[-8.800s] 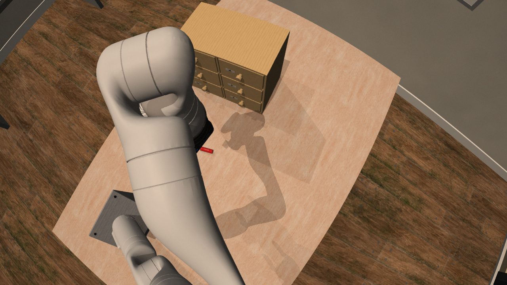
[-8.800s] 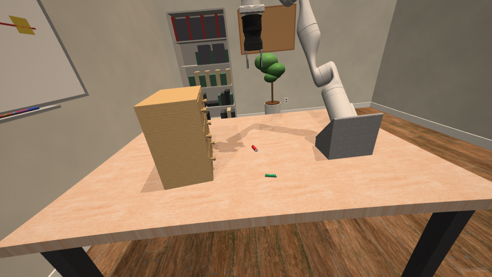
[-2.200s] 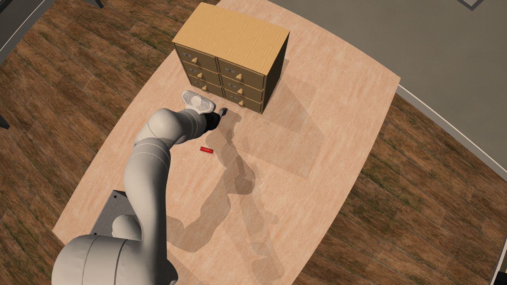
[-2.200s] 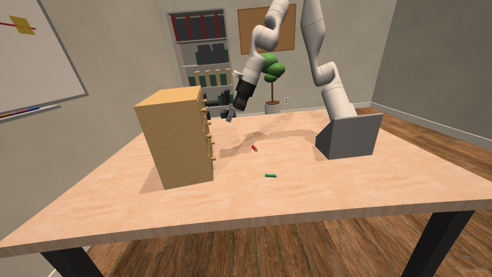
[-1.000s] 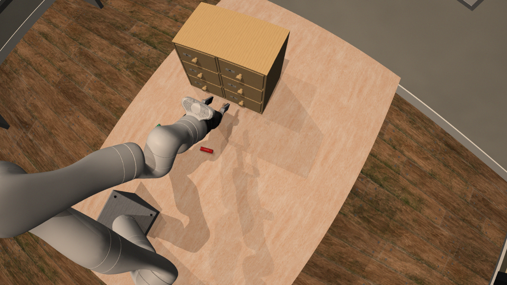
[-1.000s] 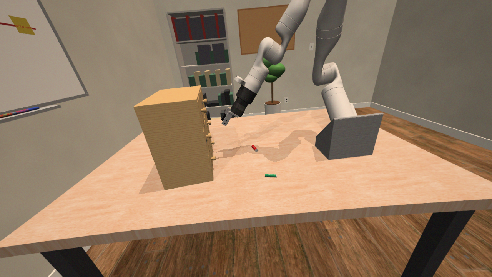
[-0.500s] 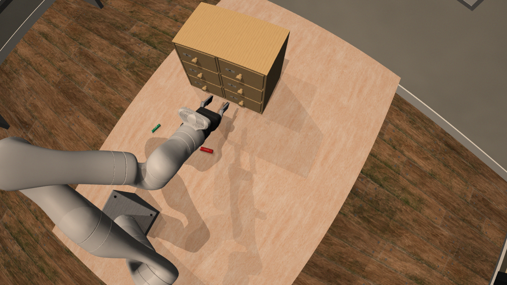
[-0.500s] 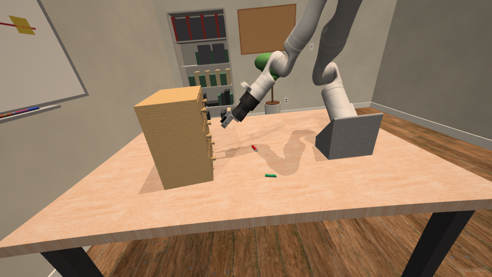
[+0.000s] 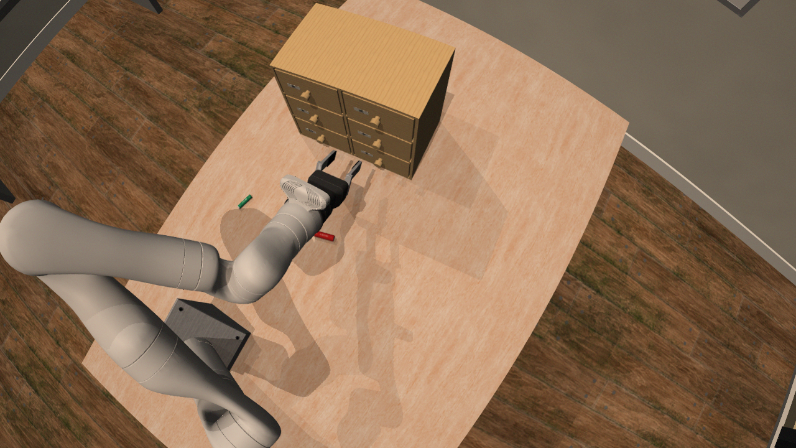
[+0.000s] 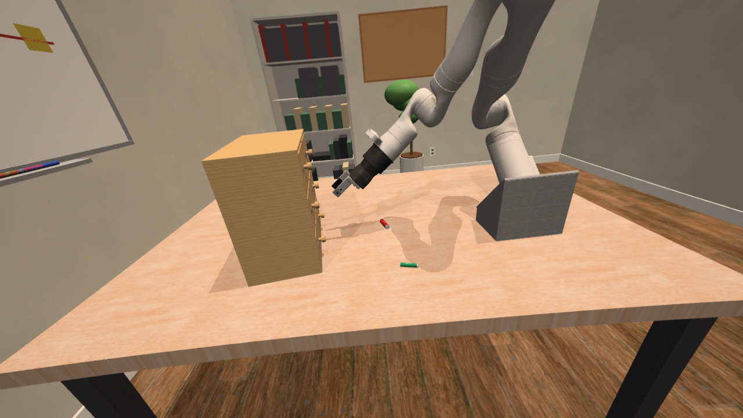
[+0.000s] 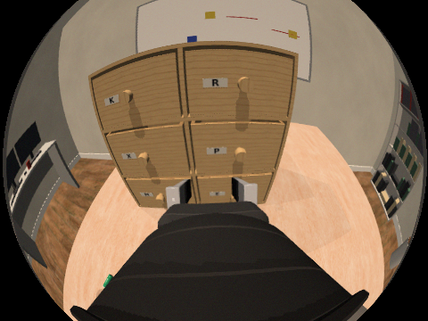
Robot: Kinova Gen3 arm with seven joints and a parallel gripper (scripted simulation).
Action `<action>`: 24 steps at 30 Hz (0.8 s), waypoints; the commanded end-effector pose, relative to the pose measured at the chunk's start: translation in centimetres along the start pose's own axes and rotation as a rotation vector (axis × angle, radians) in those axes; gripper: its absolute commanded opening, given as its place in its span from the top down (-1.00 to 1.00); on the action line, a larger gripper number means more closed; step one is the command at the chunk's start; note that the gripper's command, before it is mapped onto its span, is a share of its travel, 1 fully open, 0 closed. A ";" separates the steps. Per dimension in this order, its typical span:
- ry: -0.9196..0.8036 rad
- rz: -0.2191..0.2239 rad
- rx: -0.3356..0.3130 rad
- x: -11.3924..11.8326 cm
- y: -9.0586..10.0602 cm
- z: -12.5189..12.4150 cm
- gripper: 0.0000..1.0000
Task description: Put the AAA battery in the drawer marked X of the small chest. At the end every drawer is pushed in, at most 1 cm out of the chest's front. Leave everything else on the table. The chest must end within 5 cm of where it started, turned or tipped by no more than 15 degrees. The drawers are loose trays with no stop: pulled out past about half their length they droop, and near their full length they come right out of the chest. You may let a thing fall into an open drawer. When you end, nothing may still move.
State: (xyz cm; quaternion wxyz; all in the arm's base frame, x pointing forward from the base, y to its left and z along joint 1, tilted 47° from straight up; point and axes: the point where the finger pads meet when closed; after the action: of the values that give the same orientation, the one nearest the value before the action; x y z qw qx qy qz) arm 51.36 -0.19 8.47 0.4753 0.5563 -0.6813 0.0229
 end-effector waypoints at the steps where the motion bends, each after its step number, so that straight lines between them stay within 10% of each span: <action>1: 0.009 0.010 0.001 0.4 -0.4 0.7 -1.00; 24: 0.009 0.003 0.084 0.4 -1.3 0.9 -1.00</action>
State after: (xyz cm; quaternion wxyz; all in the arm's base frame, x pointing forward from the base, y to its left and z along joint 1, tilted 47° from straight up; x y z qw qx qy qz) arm 51.85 -1.20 7.72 0.4531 0.5764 -0.6780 0.0529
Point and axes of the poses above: the point where the finger pads meet when closed, its own y axis back along the fingers, its own x axis across the jaws, z = x × y, and after that the axes turned 5 degrees about -y, right-handed
